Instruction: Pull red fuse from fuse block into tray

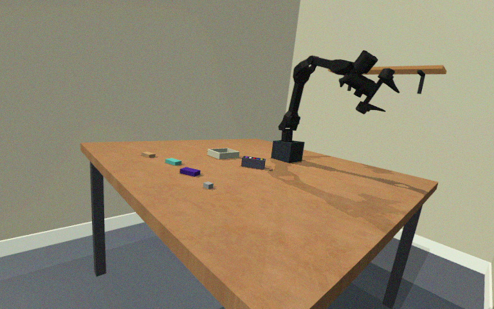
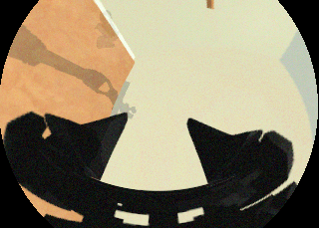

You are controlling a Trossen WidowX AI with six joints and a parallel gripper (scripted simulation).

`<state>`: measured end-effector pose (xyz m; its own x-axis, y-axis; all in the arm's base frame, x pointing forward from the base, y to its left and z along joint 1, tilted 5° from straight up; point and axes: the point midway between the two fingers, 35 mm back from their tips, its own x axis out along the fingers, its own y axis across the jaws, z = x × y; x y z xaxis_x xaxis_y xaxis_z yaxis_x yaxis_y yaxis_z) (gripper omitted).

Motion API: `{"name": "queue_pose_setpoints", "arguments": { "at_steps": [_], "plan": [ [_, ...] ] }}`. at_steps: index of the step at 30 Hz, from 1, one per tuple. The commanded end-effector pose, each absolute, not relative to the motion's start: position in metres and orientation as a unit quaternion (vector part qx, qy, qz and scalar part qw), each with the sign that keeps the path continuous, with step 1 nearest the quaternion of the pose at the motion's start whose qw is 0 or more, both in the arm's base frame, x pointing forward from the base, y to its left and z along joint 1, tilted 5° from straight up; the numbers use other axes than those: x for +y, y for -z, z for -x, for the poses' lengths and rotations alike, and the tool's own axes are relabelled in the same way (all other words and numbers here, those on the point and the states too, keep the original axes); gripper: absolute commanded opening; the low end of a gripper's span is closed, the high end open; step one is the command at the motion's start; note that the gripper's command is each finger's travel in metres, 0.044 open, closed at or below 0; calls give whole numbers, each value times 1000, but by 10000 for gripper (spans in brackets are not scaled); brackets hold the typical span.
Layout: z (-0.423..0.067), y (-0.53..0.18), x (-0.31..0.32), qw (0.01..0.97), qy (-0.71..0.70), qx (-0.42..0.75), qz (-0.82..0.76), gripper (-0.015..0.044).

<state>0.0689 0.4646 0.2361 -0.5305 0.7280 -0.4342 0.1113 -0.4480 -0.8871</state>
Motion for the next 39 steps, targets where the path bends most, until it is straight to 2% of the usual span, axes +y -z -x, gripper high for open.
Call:
{"name": "queue_pose_setpoints", "arguments": {
  "at_steps": [1, 7, 13, 19, 25, 30, 35, 39],
  "plan": [
    [-72, -235, 464, 214, -732, -475, 438, 374],
    [-155, -194, 433, 322, -759, -283, 491, 216],
    [-235, -150, 374, 442, -736, -57, 509, 62],
    [-294, -109, 295, 549, -661, 162, 485, 62],
    [-327, -72, 199, 634, -533, 368, 422, 62],
    [-332, -46, 116, 678, -394, 515, 347, 62],
    [-315, -23, 33, 692, -211, 646, 244, 62],
    [-307, -17, 11, 689, -154, 675, 214, 62]
  ]
}}
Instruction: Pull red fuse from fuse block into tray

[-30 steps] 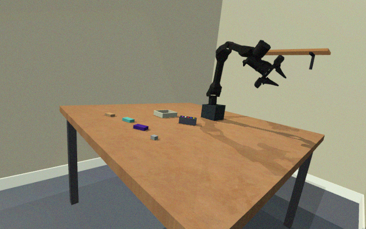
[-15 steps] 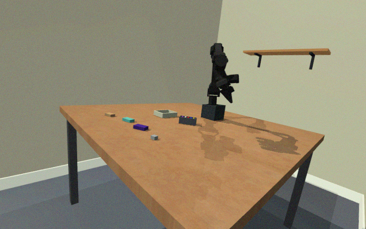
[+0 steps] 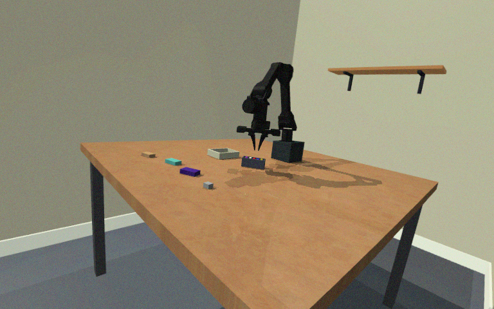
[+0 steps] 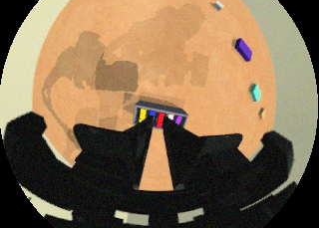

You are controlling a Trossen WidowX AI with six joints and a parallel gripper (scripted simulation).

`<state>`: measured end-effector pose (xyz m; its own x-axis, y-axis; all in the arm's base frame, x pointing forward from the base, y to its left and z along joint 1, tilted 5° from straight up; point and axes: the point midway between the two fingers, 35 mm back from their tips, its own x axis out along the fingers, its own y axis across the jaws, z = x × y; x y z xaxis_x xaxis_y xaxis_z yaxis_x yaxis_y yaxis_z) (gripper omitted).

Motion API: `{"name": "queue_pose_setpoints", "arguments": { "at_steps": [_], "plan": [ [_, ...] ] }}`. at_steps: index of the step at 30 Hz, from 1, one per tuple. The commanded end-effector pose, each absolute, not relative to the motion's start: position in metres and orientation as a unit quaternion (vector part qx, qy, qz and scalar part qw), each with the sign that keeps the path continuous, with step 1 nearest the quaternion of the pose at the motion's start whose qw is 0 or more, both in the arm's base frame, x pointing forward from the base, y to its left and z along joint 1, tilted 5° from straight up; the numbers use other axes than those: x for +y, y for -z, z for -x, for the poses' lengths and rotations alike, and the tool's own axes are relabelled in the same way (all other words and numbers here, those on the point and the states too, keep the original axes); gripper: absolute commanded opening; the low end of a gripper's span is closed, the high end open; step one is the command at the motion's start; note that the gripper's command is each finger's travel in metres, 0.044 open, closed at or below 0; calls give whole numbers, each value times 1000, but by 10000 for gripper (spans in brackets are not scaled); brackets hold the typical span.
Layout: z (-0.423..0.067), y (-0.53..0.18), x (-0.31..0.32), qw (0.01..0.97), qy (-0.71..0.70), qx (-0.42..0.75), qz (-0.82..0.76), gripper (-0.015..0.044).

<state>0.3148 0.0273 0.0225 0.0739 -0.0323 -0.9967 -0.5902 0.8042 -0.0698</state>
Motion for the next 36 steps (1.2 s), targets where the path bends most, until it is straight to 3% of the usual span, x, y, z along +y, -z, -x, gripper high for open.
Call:
{"name": "queue_pose_setpoints", "arguments": {
  "at_steps": [1, 36],
  "plan": [
    [-307, -17, 11, 689, -154, 675, 214, 62],
    [-304, 9, 8, 689, -154, 675, 214, 62]
  ]
}}
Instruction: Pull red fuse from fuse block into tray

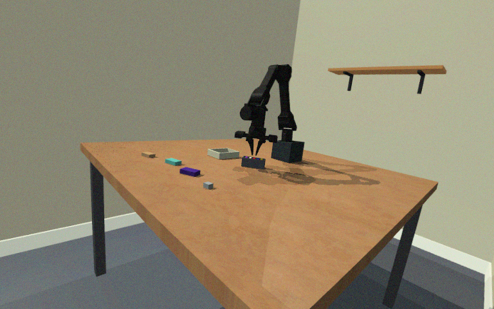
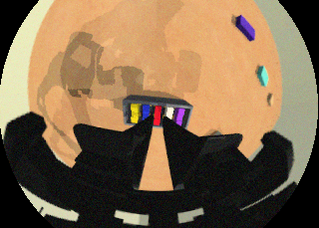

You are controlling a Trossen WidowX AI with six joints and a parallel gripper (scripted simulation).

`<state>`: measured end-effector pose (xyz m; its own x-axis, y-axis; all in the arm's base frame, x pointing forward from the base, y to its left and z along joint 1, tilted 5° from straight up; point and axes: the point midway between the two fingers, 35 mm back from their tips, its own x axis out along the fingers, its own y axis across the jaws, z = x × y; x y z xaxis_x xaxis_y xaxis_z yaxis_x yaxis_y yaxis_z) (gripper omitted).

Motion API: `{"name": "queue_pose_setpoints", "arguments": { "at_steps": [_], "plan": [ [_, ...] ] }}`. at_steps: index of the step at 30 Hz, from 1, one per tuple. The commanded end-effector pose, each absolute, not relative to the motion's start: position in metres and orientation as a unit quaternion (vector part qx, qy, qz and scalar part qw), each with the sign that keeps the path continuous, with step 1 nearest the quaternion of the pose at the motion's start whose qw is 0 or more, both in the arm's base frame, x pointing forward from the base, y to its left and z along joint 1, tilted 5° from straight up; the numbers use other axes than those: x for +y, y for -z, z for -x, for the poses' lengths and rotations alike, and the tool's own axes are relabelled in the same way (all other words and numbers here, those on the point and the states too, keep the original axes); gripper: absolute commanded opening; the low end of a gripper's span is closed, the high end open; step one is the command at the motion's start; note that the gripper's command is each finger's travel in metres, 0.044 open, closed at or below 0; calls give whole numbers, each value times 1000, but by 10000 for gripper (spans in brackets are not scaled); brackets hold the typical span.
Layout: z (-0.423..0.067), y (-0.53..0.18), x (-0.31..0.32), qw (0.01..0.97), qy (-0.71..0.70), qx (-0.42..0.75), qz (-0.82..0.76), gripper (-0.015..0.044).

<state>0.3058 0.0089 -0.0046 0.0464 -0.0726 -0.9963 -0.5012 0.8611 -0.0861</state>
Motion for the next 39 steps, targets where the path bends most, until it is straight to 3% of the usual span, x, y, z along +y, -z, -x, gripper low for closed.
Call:
{"name": "queue_pose_setpoints", "arguments": {
  "at_steps": [1, 35, 39],
  "plan": [
    [-304, 10, 8, 689, -154, 675, 214, 62],
    [-304, 24, 7, 689, -154, 675, 214, 62],
    [-304, 23, 7, 690, -154, 675, 211, 36]
  ]
}}
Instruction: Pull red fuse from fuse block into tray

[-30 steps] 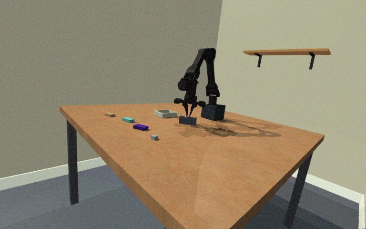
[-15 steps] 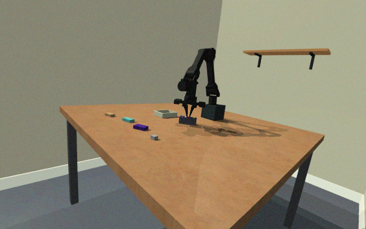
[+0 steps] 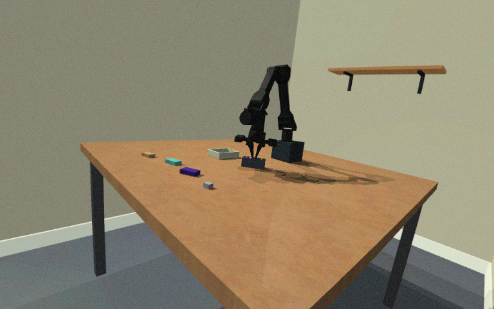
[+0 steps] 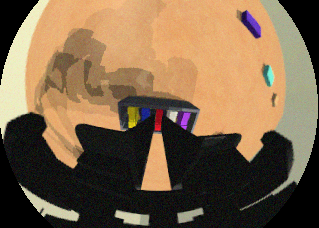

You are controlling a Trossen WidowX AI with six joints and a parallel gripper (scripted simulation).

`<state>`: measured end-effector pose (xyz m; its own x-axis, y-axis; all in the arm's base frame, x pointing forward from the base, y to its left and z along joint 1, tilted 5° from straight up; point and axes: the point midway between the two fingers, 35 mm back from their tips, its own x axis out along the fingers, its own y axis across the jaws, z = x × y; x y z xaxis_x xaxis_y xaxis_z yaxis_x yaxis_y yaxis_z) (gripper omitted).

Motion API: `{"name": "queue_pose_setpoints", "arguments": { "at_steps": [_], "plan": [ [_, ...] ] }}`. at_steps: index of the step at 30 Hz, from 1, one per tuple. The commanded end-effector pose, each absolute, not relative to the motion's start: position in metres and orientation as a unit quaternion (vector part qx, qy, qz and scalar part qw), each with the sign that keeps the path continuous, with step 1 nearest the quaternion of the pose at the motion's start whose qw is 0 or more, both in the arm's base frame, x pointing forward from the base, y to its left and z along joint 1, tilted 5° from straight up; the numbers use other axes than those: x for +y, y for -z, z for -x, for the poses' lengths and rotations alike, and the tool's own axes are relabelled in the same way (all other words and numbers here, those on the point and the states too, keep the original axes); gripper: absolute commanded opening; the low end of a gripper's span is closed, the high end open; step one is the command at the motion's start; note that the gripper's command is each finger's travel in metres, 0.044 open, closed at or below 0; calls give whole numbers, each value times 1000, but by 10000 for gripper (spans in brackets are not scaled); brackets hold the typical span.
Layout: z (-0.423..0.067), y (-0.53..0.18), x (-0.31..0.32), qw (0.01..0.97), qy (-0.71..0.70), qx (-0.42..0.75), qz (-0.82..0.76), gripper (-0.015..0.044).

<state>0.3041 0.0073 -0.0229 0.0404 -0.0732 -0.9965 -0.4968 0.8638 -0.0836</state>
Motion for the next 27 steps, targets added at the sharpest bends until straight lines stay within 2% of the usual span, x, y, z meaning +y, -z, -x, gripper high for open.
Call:
{"name": "queue_pose_setpoints", "arguments": {
  "at_steps": [1, 6, 27],
  "plan": [
    [-304, 23, 7, 690, -154, 675, 211, 29],
    [-304, 23, 7, 690, -154, 675, 211, 0],
    [-304, 15, 8, 690, -154, 675, 212, 0]
  ]
}}
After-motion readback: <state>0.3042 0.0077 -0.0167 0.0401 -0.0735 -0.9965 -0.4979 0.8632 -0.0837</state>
